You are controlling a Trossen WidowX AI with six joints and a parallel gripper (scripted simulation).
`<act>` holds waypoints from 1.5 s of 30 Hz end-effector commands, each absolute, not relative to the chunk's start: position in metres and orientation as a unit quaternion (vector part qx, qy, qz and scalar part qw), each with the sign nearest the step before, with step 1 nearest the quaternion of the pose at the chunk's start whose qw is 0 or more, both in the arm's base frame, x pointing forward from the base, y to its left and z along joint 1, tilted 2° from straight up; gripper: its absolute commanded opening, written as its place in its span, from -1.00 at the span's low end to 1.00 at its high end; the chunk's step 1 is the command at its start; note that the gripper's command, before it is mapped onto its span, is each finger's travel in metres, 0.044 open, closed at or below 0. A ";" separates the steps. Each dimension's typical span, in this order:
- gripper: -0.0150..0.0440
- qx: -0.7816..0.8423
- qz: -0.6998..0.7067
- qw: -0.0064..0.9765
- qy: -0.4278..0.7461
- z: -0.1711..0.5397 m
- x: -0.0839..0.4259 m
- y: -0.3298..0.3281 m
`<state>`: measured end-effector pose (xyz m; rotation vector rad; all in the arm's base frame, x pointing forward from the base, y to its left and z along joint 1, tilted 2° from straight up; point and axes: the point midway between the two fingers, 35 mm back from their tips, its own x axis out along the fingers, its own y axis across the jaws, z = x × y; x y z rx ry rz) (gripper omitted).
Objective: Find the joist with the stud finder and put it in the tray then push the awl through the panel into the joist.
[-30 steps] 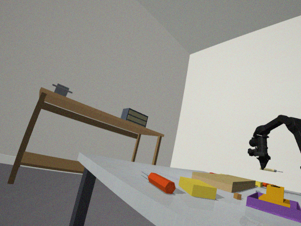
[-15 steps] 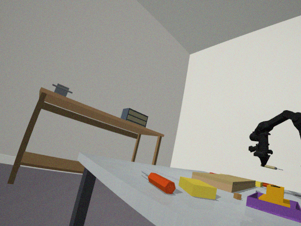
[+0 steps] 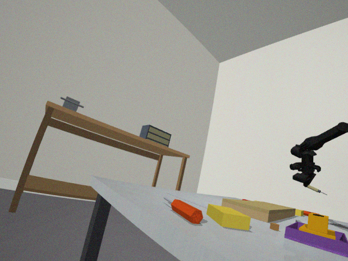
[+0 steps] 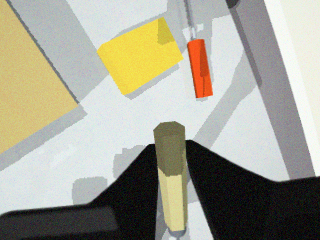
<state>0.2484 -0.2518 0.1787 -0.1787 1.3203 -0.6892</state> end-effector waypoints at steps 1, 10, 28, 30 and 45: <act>-0.49 -0.086 -0.354 0.737 0.570 0.187 0.245 -0.252; -0.49 -0.088 -0.453 0.749 0.476 0.207 0.234 -0.249; -0.49 -0.042 -0.612 0.751 0.245 0.238 0.194 -0.231; -0.49 -0.033 -0.626 0.748 0.217 0.241 0.189 -0.229; -0.49 0.009 -0.542 0.823 0.171 0.224 0.229 -0.228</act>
